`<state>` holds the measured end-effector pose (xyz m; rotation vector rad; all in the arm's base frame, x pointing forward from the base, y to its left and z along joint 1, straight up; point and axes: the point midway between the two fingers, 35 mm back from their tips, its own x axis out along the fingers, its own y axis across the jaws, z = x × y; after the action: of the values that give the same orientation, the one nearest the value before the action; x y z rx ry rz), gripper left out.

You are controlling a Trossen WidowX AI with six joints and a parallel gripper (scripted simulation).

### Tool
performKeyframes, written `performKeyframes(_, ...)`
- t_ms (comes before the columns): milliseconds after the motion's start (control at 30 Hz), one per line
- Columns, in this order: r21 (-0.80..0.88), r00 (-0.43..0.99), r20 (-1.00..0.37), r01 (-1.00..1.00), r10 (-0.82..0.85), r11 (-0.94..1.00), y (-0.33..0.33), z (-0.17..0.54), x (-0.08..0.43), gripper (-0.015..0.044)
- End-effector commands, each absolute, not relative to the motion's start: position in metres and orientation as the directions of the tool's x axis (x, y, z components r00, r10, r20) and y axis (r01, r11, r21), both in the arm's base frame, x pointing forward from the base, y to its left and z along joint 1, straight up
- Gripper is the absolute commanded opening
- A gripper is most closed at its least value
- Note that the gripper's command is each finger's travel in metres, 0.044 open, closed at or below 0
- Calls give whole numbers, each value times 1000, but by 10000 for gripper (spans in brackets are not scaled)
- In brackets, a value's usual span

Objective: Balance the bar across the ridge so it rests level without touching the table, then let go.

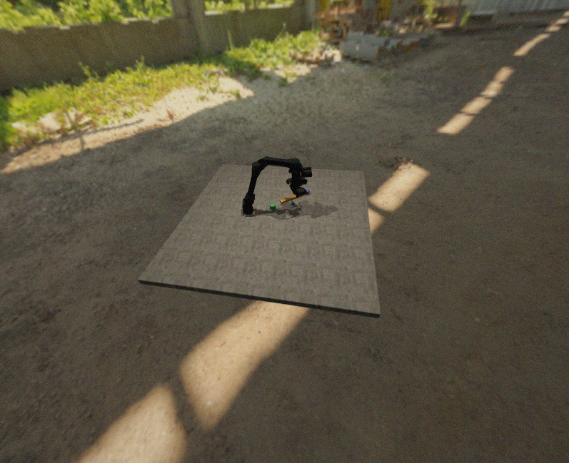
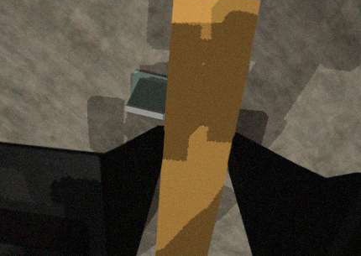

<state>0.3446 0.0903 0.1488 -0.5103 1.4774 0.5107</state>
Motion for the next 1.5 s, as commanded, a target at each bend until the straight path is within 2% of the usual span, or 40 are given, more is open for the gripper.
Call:
performKeyframes(0,-11,36,-999,-567,11,824,105,151,343,0)
performKeyframes(233,-6,35,-999,-494,13,869,127,151,338,0)
performKeyframes(1467,-6,35,-999,-488,13,873,128,108,340,0)
